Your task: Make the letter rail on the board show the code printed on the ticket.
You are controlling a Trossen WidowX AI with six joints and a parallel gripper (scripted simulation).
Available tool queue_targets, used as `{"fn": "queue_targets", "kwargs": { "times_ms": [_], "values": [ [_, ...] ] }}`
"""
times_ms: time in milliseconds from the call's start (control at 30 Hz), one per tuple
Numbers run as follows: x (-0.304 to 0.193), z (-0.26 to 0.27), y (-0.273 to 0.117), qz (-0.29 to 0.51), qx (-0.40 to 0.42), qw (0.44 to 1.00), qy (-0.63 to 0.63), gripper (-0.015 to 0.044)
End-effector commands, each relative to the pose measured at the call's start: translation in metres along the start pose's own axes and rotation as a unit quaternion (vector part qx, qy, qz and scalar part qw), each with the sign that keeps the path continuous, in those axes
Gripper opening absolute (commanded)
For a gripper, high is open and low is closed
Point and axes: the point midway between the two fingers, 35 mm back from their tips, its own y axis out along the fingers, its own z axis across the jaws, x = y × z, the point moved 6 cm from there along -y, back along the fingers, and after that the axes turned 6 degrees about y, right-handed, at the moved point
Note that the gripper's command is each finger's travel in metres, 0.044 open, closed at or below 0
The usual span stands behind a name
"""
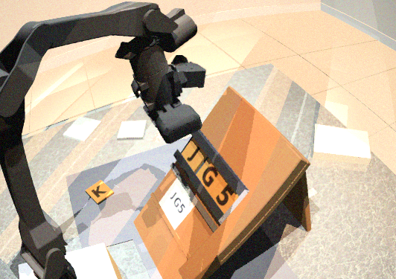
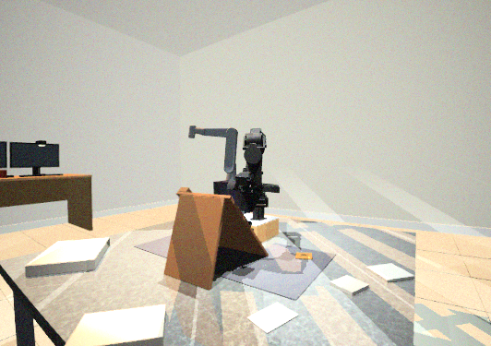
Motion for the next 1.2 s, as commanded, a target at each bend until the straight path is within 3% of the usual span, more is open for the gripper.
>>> {"fn": "queue_targets", "kwargs": {
  "times_ms": [0,1167],
  "values": [
    [0.002,0.001,-0.002,0.015,0.002,1.0,0.005,0.0],
    [0.012,0.002,0.012,0.014,0.002,1.0,0.005,0.0]
  ]
}}
